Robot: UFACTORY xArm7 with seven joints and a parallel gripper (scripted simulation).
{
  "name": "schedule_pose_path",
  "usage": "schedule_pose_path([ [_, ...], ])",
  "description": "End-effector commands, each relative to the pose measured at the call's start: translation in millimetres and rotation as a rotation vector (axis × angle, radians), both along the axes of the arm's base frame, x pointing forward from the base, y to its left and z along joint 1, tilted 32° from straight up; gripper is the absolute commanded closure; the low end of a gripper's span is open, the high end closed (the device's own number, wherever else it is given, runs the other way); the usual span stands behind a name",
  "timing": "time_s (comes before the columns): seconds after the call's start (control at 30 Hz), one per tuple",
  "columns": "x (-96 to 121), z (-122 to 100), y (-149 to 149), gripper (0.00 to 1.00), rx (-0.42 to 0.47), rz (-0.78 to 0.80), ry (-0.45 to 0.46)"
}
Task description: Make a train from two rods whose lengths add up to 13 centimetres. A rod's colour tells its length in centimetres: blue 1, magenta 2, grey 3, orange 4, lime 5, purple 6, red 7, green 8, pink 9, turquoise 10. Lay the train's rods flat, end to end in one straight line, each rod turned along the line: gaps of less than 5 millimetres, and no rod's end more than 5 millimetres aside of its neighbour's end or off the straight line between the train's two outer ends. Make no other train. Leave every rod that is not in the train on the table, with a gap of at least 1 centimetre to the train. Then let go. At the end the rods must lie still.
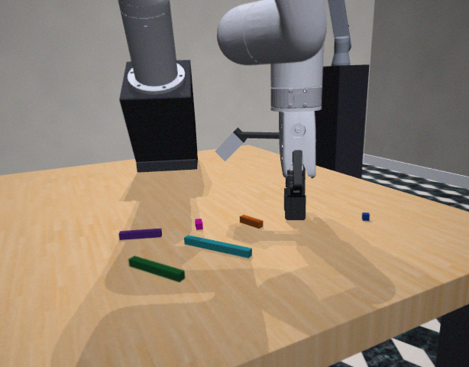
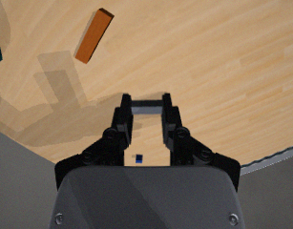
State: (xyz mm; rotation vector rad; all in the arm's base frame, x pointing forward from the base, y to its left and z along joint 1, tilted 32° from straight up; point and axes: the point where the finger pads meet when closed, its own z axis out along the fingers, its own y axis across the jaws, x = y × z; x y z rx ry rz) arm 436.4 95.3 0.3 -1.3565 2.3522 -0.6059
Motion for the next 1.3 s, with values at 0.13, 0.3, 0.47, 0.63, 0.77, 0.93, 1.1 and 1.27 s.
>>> schedule_pose_path([
  [0.13, 0.2, 0.7, 0.9, 0.73, 0.001, 0.002, -0.001],
  [0.3, 0.2, 0.7, 0.9, 0.73, 0.001, 0.002, -0.001],
  [0.47, 0.2, 0.7, 0.9, 0.73, 0.001, 0.002, -0.001],
  [0.63, 0.2, 0.7, 0.9, 0.73, 0.001, 0.002, -0.001],
  [0.77, 0.2, 0.7, 0.9, 0.73, 0.001, 0.002, -0.001],
  [0.93, 0.2, 0.7, 0.9, 0.69, 0.001, 0.002, -0.001],
  [1.1, 0.2, 0.7, 0.9, 0.61, 0.001, 0.002, -0.001],
  [1.27, 0.2, 0.7, 0.9, 0.57, 0.001, 0.002, -0.001],
])
